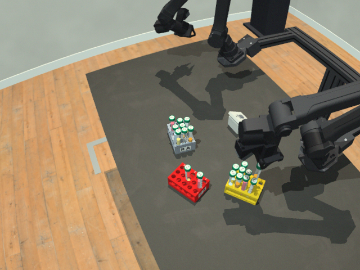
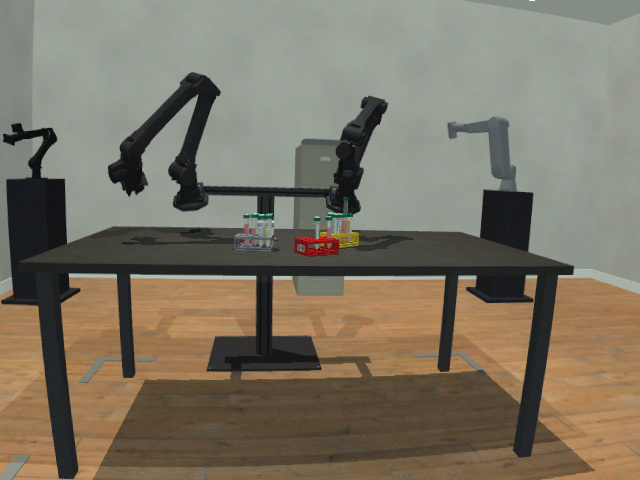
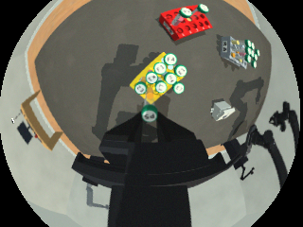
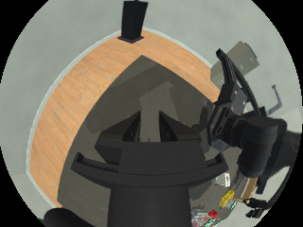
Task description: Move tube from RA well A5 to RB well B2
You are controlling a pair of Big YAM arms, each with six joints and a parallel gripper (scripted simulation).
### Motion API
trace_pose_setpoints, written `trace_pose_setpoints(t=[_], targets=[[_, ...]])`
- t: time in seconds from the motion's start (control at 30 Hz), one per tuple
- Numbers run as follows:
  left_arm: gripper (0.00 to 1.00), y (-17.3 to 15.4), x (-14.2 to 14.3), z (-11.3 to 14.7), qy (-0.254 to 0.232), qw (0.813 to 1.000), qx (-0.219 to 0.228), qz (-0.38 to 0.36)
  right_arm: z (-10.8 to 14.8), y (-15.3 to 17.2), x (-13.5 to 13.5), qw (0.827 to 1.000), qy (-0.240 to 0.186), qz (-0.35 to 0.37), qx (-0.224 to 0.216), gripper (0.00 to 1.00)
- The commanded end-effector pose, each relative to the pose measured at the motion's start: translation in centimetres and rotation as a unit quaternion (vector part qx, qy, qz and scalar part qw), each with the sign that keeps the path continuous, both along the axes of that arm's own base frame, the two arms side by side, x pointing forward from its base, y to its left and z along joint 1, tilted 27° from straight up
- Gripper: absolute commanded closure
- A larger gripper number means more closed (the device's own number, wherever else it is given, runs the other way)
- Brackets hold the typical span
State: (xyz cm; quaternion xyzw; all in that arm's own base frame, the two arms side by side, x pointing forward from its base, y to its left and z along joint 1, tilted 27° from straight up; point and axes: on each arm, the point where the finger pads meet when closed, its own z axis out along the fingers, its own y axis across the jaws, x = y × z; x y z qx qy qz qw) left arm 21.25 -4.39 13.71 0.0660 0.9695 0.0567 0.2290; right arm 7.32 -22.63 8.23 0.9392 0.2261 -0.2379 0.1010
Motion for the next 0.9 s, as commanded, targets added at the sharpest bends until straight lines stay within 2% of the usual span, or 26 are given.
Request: trace_pose_setpoints(t=[0.0, 0.87], targets=[[1.0, 0.16, 0.23, -0.41, 0.001, 1.0, 0.001, 0.002, 0.62, -0.54, 0.4, 1.0, -0.006, 0.0, -0.007, 0.7], [1.0, 0.23, 0.55, -1.06, 0.0, 1.0, 0.0, 0.002, 0.62, -0.54, 0.4, 1.0, -0.006, 0.0, -0.007, 0.7]])
